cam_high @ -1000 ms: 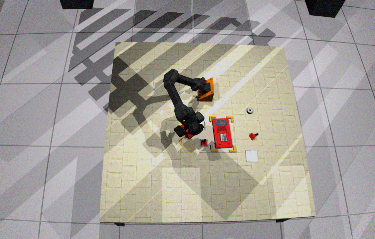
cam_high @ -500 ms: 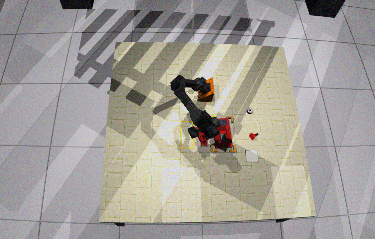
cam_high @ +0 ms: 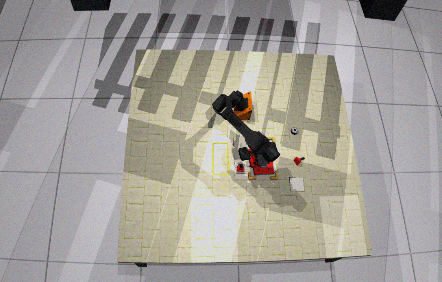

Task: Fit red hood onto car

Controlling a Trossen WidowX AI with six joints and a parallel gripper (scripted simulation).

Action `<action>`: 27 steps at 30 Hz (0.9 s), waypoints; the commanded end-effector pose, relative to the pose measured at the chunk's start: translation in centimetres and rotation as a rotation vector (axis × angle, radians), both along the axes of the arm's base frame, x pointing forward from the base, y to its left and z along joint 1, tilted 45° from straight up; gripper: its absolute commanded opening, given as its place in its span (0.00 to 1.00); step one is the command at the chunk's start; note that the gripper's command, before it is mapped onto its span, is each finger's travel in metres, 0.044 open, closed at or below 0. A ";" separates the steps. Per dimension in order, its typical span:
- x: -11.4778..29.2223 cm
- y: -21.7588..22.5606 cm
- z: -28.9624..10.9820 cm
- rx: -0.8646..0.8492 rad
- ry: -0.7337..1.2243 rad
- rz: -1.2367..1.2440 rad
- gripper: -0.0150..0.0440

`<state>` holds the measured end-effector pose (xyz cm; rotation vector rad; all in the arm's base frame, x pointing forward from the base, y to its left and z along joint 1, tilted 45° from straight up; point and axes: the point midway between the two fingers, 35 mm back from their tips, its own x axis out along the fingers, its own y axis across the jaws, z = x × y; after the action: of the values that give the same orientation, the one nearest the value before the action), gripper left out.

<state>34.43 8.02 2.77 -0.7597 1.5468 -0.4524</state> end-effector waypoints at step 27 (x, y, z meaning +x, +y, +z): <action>-0.4 0.6 -7.1 -0.004 -0.114 -0.102 0.25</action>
<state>34.19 9.77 -3.24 -0.6391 1.4798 -0.5649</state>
